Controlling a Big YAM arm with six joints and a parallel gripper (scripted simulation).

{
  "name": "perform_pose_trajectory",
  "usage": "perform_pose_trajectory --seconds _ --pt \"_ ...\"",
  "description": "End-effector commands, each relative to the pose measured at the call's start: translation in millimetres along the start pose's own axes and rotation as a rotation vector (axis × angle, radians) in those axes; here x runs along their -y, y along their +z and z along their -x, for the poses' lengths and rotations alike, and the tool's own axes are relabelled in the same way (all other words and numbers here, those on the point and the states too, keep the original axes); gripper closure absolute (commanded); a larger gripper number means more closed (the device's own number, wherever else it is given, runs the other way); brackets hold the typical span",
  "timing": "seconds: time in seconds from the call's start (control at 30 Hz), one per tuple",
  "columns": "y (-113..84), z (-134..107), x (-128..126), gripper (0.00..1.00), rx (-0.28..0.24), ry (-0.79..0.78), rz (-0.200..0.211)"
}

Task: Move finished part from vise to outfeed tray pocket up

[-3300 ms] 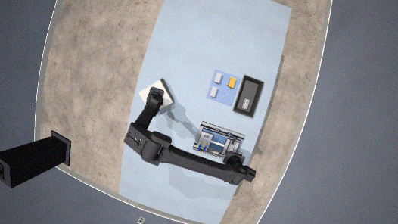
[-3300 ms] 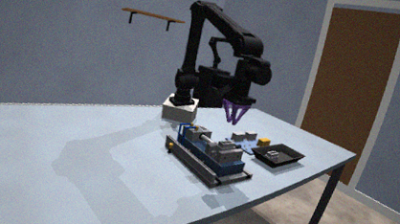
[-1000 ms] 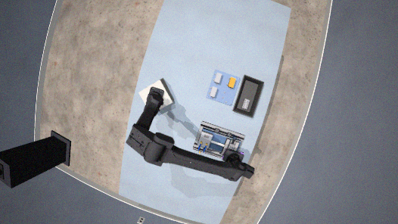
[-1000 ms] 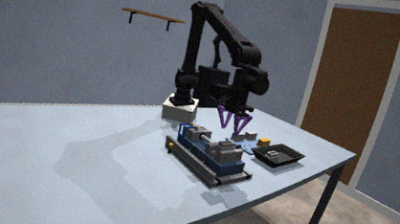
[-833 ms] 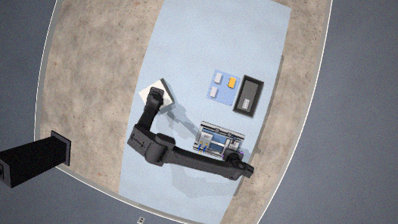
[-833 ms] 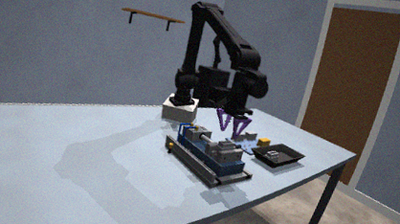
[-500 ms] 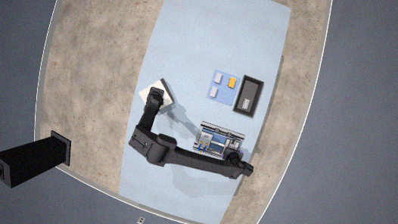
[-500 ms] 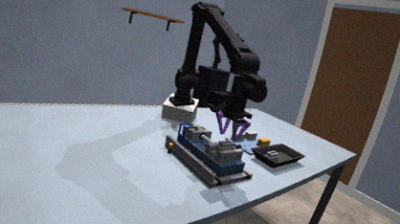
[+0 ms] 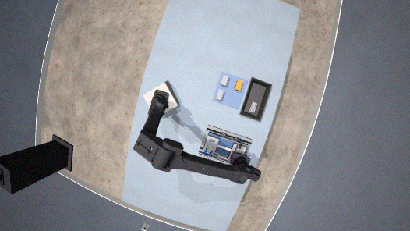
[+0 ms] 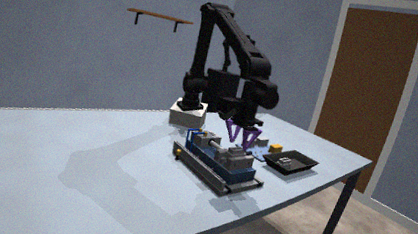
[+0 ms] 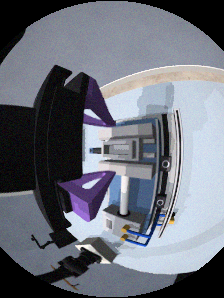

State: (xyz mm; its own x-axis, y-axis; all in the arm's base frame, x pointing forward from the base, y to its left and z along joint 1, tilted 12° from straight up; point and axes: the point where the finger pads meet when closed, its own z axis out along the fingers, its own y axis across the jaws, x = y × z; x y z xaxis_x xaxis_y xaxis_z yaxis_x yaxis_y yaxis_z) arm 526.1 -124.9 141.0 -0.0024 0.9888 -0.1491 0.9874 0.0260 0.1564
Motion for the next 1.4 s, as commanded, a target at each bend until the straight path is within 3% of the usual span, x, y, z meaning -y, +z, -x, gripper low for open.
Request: perform_pose_trajectory --seconds 0.0,1.37 --pt "2.7 6.3 -7.0 0.36 0.003 -0.005 0.015" --pt "5.9 5.5 -2.7 0.36 0.001 -0.005 0.006"
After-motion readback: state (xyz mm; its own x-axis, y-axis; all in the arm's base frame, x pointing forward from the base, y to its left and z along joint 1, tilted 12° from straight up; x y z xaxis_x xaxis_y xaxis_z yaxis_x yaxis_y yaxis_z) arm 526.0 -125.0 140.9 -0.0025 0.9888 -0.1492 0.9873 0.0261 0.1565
